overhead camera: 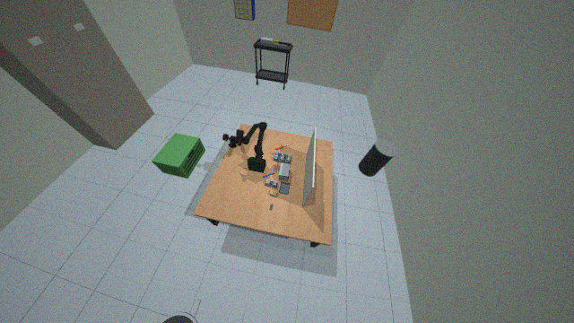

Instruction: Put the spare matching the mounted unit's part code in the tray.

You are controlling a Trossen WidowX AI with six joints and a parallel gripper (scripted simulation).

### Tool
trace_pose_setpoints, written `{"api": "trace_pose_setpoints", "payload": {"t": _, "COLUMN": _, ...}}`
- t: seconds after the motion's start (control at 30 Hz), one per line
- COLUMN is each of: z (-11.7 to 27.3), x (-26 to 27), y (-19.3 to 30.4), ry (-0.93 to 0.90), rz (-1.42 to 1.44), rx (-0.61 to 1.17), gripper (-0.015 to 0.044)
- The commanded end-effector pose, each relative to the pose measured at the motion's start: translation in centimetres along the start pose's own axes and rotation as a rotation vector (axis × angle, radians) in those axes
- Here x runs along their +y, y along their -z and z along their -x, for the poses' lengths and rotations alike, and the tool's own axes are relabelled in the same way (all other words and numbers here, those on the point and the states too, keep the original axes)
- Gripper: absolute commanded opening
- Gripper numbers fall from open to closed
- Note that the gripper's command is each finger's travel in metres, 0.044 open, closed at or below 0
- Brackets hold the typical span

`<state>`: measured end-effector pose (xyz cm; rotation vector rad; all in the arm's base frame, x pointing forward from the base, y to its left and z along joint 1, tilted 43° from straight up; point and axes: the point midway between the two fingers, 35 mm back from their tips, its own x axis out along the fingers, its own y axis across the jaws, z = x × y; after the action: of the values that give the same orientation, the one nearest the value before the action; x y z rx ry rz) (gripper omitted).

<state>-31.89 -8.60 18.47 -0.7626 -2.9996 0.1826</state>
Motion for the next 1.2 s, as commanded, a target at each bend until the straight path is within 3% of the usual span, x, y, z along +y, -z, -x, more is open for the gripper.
{"api": "trace_pose_setpoints", "payload": {"t": 0.0, "z": 0.0, "x": 0.0, "y": 0.0, "ry": 0.000, "rz": 0.000, "rx": 0.000, "gripper": 0.0426}}
{"api": "trace_pose_setpoints", "payload": {"t": 0.2, "z": 0.1, "x": -0.3, "y": -0.1, "ry": 0.009, "rz": -0.002, "rx": -0.003, "gripper": 0.0440}}
{"api": "trace_pose_setpoints", "payload": {"t": 0.33, "z": 2.4, "x": -5.1, "y": -1.4, "ry": 0.192, "rz": -0.035, "rx": -0.069, "gripper": 0.0440}}
{"api": "trace_pose_setpoints", "payload": {"t": 0.5, "z": 7.5, "x": -11.5, "y": -3.7, "ry": 0.448, "rz": -0.077, "rx": -0.206, "gripper": 0.0440}}
{"api": "trace_pose_setpoints", "payload": {"t": 0.73, "z": 15.2, "x": -16.3, "y": -6.0, "ry": 0.703, "rz": -0.115, "rx": -0.399, "gripper": 0.0440}}
{"api": "trace_pose_setpoints", "payload": {"t": 0.97, "z": 23.4, "x": -18.4, "y": -8.0, "ry": 0.912, "rz": -0.071, "rx": -0.538, "gripper": 0.0440}}
{"api": "trace_pose_setpoints", "payload": {"t": 1.17, "z": 27.8, "x": -19.1, "y": -9.4, "ry": 0.995, "rz": -0.059, "rx": -0.665, "gripper": 0.0440}}
